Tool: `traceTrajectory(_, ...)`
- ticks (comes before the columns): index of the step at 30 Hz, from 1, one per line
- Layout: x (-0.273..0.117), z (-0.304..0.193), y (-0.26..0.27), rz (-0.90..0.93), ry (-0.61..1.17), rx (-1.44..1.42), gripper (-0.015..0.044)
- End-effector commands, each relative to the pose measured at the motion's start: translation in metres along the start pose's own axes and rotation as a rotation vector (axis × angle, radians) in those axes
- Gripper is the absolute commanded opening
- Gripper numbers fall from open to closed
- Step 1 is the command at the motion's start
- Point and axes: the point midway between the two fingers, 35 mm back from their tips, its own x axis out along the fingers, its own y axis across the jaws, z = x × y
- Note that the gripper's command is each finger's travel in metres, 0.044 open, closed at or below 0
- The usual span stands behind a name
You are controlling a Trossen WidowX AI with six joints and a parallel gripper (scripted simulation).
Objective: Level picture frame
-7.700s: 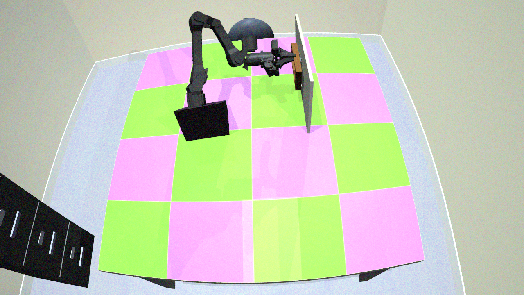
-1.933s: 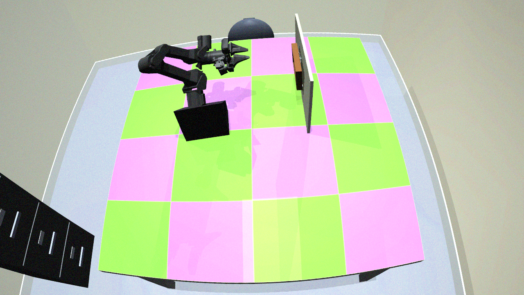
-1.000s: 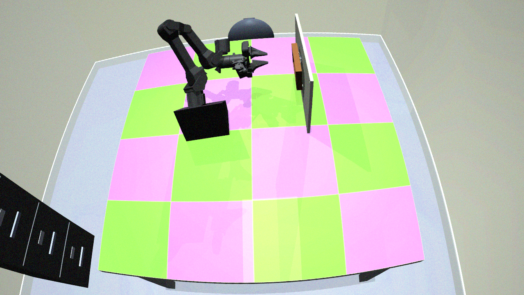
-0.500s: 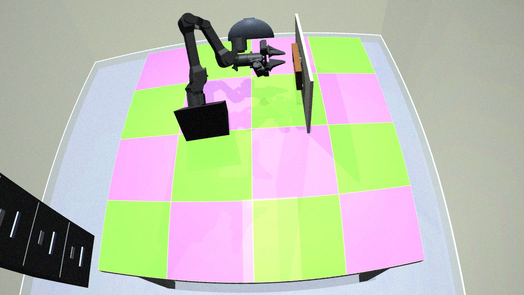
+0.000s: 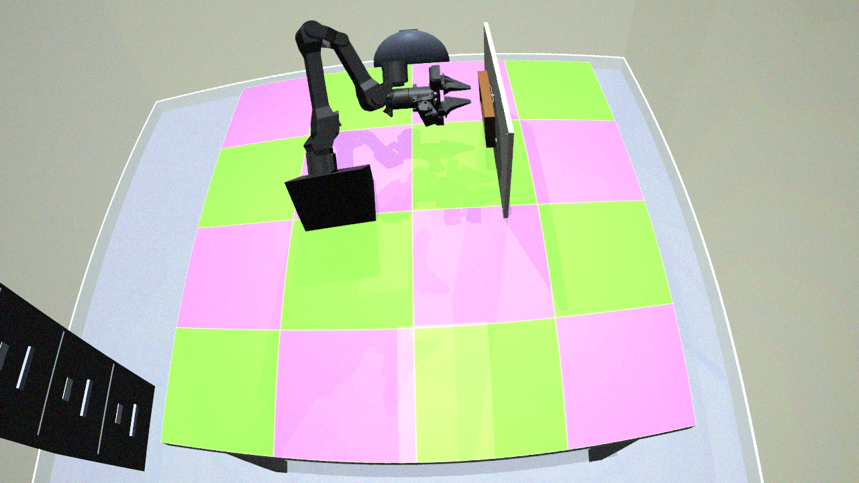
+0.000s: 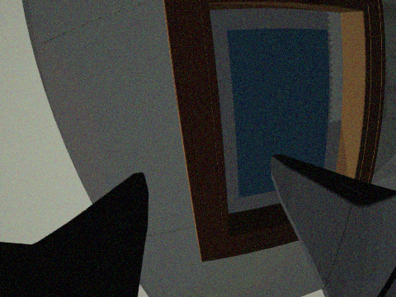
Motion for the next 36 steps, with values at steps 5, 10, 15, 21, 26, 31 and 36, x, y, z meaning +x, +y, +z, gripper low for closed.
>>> traceTrajectory(5,0.007,-0.001,0.000,-0.001,0.004,-0.004,0.0260)
traceTrajectory(10,0.015,-0.002,0.000,0.000,0.005,-0.004,0.0260)
traceTrajectory(15,0.023,-0.002,0.000,0.000,0.005,-0.004,0.0260)
traceTrajectory(21,0.033,-0.002,0.000,0.000,0.006,-0.004,0.0260)
traceTrajectory(26,0.040,-0.002,0.000,0.001,0.006,-0.004,0.0260)
traceTrajectory(31,0.040,-0.001,0.000,0.001,0.006,-0.004,0.0260)
traceTrajectory(36,0.040,-0.001,0.000,0.001,0.006,-0.004,0.0260)
